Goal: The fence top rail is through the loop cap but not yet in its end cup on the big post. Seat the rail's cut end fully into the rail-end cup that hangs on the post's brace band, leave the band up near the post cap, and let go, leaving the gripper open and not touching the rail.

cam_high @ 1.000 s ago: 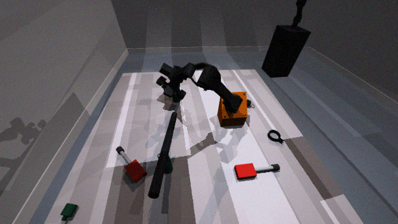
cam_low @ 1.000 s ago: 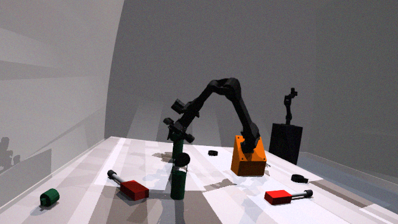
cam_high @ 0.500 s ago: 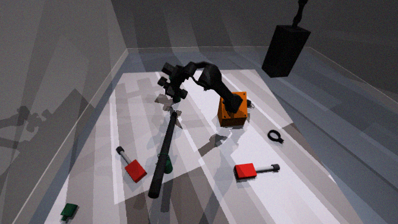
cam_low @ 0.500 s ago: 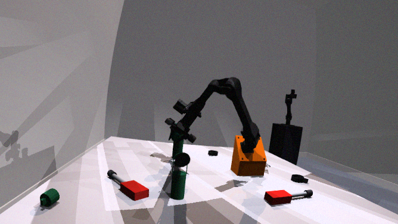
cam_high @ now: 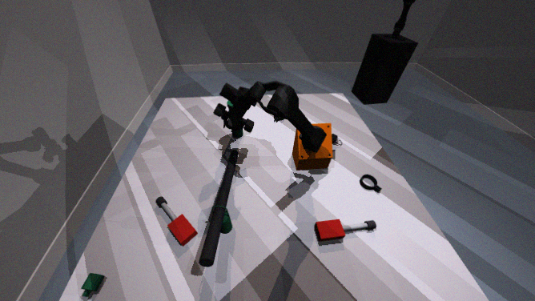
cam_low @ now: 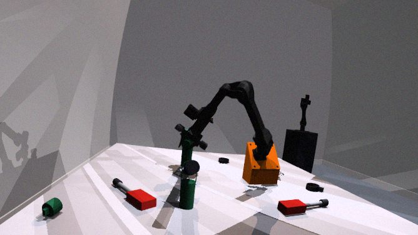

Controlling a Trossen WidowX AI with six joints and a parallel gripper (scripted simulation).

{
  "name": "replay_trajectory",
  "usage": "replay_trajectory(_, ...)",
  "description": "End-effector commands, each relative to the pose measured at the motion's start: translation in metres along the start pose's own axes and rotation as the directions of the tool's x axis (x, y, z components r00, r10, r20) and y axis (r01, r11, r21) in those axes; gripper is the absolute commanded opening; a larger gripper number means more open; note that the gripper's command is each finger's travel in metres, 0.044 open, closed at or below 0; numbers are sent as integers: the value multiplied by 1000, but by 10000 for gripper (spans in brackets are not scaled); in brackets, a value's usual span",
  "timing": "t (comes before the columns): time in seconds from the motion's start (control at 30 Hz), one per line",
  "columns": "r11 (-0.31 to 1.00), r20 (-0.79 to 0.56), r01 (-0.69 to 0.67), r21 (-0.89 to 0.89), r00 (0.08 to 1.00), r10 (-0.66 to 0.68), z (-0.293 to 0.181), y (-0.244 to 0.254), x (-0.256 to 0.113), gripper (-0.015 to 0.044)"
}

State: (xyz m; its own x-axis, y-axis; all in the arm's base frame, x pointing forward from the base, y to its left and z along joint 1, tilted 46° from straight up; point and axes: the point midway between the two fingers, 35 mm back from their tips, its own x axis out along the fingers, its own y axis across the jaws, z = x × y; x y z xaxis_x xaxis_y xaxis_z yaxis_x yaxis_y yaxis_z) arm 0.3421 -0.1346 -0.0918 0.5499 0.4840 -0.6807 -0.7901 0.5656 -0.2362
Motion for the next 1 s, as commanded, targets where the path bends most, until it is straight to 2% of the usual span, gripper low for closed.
replay_trajectory(0.0,999,19,2,-36,1000,-1,-1,4,-2,0)
replay_trajectory(0.97,991,74,6,-132,997,3,-2,13,-7,0)
